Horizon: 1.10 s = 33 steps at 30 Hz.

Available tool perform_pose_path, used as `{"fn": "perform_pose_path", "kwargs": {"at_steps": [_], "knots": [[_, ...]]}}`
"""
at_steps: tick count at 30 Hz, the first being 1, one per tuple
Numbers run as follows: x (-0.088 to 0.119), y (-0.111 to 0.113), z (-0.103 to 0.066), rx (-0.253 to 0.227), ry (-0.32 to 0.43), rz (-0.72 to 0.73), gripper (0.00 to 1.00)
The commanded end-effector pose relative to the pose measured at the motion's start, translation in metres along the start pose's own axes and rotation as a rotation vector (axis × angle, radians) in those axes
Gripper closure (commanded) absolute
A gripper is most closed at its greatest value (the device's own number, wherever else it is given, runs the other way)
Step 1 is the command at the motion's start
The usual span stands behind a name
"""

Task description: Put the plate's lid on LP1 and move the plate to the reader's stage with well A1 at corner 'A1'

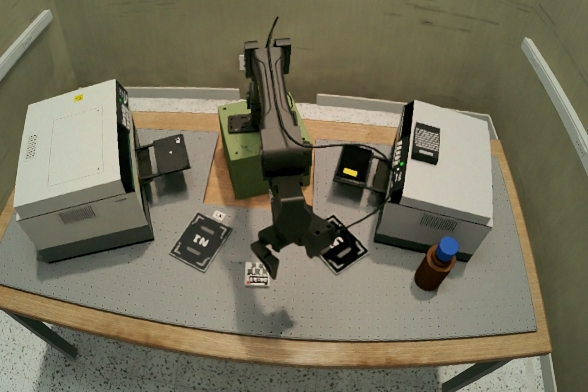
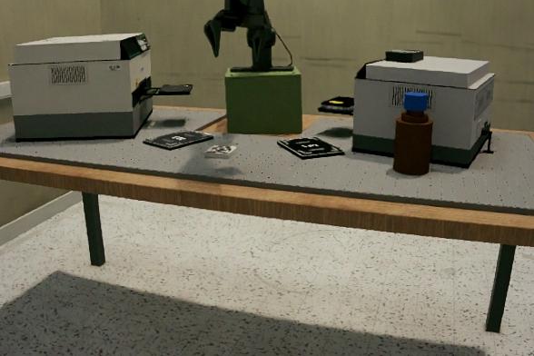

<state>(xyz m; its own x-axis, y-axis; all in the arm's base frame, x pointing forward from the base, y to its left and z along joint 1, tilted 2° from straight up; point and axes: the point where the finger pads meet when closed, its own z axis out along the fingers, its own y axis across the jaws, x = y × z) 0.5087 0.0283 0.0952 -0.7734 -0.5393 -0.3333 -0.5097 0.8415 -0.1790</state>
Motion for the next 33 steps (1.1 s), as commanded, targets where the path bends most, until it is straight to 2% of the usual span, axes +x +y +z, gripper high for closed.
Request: {"fn": "perform_pose_path", "kwargs": {"at_steps": [1, 3, 5, 8, 10, 14, 15, 16, 18, 20, 21, 24, 27, 31, 32, 33], "knots": [[-0.02, -0.022, -0.03, 0.067, -0.089, 0.022, 0.0], [-0.025, -0.002, -0.03, 0.032, -0.089, -0.061, 0.0], [-0.015, 0.012, -0.024, -0.004, -0.048, -0.112, 0.0], [-0.01, 0.027, -0.019, -0.029, -0.027, -0.166, 0.0], [-0.016, 0.032, -0.019, -0.015, -0.05, -0.166, 0.0], [-0.016, 0.038, -0.019, -0.005, -0.043, -0.151, 0.0], [-0.029, 0.033, -0.03, 0.02, -0.078, -0.151, 0.0], [-0.025, 0.024, -0.03, 0.026, -0.074, -0.134, 0.0], [-0.025, 0.024, -0.03, 0.027, -0.074, -0.133, 0.0], [-0.026, 0.026, -0.03, 0.021, -0.078, -0.137, 0.0], [-0.03, 0.039, -0.03, 0.002, -0.084, -0.192, 0.0], [-0.024, 0.055, -0.03, -0.033, -0.056, -0.269, 0.0], [-0.011, 0.073, -0.021, -0.07, -0.017, -0.325, 0.0], [-0.017, 0.078, -0.021, -0.057, -0.039, -0.325, 0.0], [-0.028, 0.076, -0.029, -0.034, -0.066, -0.314, 0.0], [-0.016, 0.084, -0.021, -0.044, -0.031, -0.31, 0.0]]}}
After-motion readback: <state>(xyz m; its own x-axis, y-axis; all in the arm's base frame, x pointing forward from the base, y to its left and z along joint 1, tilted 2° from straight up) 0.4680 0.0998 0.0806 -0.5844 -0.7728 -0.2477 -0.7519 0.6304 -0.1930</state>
